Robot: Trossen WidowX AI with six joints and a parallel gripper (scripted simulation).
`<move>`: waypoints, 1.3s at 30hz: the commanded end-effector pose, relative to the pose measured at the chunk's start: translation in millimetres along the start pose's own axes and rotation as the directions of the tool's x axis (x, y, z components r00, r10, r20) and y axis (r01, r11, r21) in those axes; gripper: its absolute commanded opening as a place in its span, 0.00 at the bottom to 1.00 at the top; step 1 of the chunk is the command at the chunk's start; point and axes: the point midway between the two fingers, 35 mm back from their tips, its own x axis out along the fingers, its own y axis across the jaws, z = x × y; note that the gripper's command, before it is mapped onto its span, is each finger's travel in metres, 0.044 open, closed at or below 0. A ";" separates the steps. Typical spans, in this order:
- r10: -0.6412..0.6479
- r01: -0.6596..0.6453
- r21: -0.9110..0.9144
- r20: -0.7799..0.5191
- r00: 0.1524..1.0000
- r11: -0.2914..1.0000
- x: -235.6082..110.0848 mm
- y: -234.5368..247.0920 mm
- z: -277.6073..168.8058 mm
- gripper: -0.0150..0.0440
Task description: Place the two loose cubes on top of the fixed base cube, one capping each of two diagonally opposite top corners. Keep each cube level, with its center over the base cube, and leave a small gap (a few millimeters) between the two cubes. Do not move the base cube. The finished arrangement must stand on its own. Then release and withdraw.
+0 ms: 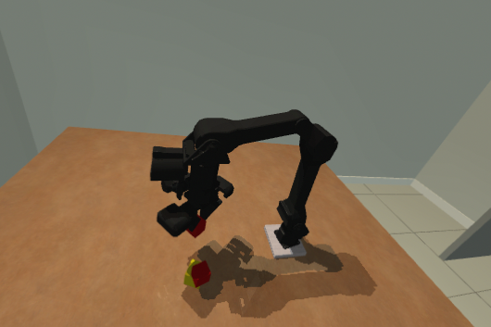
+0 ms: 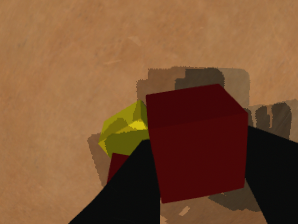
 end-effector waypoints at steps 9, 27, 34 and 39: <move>0.004 -0.005 0.301 0.003 1.000 0.954 0.4 21.5 -23.6 0.43; 0.005 -0.005 0.390 0.002 1.000 0.921 23.9 27.0 -32.1 0.43; 0.005 -0.005 0.392 0.002 1.000 0.920 31.4 26.5 -32.6 0.43; 0.005 -0.005 0.392 0.002 1.000 0.920 31.4 26.5 -32.6 0.43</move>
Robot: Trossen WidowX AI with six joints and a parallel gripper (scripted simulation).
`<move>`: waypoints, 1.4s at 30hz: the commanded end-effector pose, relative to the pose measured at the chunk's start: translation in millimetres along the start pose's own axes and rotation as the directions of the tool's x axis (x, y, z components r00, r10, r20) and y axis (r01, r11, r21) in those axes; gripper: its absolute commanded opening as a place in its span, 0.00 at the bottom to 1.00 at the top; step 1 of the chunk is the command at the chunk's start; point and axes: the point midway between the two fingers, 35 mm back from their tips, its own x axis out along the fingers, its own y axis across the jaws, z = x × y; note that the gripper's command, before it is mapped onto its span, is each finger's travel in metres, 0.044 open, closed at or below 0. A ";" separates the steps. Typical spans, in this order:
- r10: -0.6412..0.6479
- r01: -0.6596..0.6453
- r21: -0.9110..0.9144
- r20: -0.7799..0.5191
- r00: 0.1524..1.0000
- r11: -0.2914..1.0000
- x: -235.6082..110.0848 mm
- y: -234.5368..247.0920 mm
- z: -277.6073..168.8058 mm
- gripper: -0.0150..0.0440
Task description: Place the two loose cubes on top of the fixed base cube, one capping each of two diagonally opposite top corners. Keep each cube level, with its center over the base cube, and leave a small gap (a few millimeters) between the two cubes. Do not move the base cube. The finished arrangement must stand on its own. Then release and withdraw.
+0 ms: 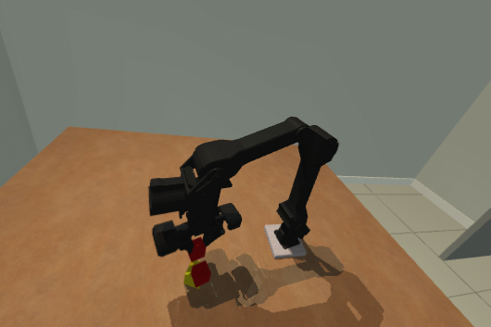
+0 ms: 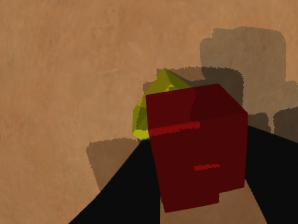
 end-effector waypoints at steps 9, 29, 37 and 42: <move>0.001 -0.001 0.003 0.003 1.000 1.000 11.7 1.3 0.6 0.43; 0.002 -0.001 -0.001 0.003 1.000 1.000 29.6 2.1 0.7 0.43; 0.001 -0.001 -0.002 0.003 1.000 1.000 30.4 2.0 0.7 0.43; 0.001 -0.001 -0.002 0.003 1.000 1.000 30.4 2.0 0.7 0.43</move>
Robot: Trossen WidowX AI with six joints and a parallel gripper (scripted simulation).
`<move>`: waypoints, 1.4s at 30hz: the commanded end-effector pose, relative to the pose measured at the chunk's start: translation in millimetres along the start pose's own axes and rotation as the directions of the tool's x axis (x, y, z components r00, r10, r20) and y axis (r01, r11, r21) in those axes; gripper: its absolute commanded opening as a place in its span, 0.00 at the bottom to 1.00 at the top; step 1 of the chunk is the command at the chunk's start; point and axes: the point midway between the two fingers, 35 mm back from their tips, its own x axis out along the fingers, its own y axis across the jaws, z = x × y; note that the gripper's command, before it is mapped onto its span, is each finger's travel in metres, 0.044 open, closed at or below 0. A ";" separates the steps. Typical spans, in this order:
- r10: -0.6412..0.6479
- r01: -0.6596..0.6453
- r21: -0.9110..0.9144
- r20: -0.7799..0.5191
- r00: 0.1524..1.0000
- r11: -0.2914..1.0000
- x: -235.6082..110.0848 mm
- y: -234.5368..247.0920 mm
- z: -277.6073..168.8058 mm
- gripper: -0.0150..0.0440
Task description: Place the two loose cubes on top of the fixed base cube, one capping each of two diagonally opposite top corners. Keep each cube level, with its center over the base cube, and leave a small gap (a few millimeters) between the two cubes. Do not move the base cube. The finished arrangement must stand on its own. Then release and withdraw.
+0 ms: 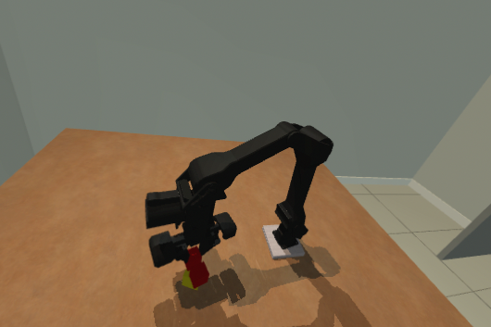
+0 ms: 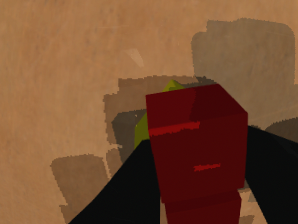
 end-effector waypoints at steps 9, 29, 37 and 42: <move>0.001 -0.001 0.000 0.003 1.000 1.000 0.2 0.3 0.4 0.60; 0.000 0.000 0.000 0.000 1.000 1.000 -32.2 0.1 -0.1 0.60; 0.000 0.000 0.000 0.000 1.000 1.000 -45.4 0.1 -0.1 0.60; 0.000 0.000 0.000 0.000 1.000 1.000 -53.6 0.1 -0.2 0.60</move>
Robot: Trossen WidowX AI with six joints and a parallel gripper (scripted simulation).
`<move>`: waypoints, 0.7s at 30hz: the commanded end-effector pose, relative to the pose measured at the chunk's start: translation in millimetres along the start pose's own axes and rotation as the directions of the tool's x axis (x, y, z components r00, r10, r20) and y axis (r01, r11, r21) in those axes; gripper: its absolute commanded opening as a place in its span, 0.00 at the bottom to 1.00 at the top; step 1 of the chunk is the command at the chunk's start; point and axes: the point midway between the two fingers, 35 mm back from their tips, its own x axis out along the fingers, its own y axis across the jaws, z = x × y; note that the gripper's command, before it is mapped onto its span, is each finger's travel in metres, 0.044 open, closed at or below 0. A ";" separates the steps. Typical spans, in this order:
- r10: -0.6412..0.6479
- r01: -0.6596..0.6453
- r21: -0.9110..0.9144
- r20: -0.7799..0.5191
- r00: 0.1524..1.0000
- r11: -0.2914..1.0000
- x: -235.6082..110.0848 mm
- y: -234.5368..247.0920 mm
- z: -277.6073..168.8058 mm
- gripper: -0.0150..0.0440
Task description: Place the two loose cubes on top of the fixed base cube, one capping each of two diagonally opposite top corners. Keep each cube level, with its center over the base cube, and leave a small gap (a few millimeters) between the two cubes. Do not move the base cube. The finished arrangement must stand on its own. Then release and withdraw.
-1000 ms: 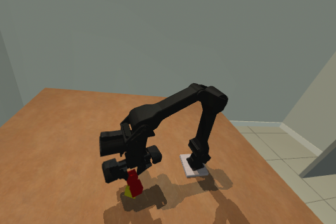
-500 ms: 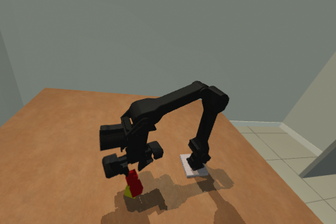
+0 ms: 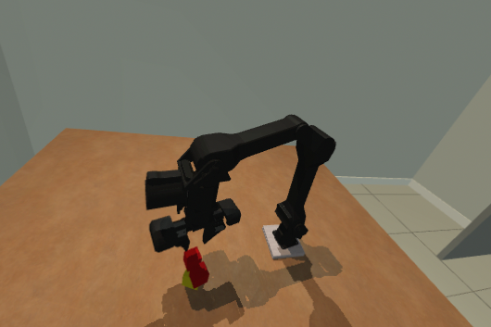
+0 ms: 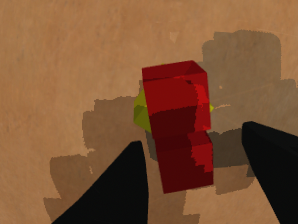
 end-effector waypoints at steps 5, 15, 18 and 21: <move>0.005 -0.005 -0.003 0.001 1.000 1.000 -14.7 0.7 0.0 0.60; 0.003 -0.003 0.001 0.000 1.000 1.000 -19.3 0.4 0.0 0.87; 0.000 0.000 0.001 -0.002 1.000 1.000 -17.0 2.9 -20.9 0.93; 0.000 0.000 0.001 -0.006 1.000 1.000 -17.8 4.7 -64.8 0.93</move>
